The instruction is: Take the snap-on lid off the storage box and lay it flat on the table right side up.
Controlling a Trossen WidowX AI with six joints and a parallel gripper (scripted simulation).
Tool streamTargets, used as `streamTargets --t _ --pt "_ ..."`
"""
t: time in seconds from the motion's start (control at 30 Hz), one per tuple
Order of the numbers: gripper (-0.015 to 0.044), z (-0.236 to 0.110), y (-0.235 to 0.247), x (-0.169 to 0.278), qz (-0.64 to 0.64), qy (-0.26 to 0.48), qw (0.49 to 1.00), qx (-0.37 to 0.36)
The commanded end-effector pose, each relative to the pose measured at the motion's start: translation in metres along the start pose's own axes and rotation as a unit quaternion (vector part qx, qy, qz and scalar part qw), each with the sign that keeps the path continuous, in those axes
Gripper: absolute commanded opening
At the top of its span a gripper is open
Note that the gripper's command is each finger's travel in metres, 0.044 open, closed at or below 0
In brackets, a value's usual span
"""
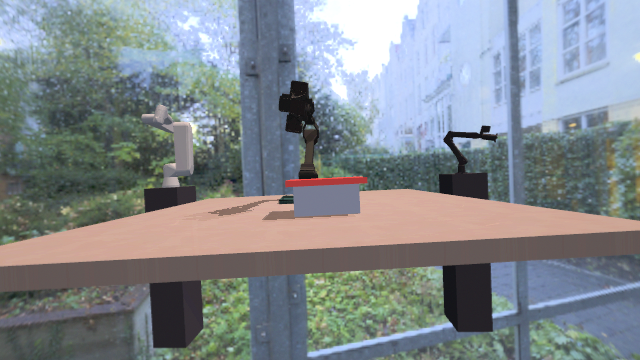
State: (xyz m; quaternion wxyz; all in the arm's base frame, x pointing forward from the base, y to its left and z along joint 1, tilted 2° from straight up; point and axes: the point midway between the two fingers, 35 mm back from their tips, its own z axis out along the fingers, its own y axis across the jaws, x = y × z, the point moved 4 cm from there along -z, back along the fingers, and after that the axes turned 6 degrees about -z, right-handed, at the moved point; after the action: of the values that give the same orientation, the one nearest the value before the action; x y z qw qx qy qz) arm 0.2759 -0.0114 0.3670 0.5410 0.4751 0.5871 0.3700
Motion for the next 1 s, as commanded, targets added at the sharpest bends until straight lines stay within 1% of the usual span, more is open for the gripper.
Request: streamTargets --t 0.0,0.07,0.23,0.3,0.5,0.6,0.73,0.9,0.97 --pt "0.0235 0.000 -0.043 0.049 0.042 0.070 0.993 0.090" --pt "0.0235 -0.001 -0.048 0.056 0.047 0.079 0.990 0.102" --pt "0.0235 -0.017 -0.092 0.103 0.068 0.136 0.967 0.203" --pt "0.0235 -0.023 -0.104 0.114 0.070 0.147 0.960 0.229" --pt "0.0235 -0.024 -0.105 0.115 0.070 0.148 0.959 0.232" --pt "0.0235 -0.022 -0.100 0.112 0.069 0.149 0.962 0.221" --pt "0.0235 -0.023 -0.107 0.116 0.070 0.148 0.959 0.232" --pt "0.0235 -0.015 -0.149 0.131 0.070 0.148 0.959 0.232" --pt "0.0235 -0.014 -0.156 0.133 0.070 0.148 0.959 0.232"
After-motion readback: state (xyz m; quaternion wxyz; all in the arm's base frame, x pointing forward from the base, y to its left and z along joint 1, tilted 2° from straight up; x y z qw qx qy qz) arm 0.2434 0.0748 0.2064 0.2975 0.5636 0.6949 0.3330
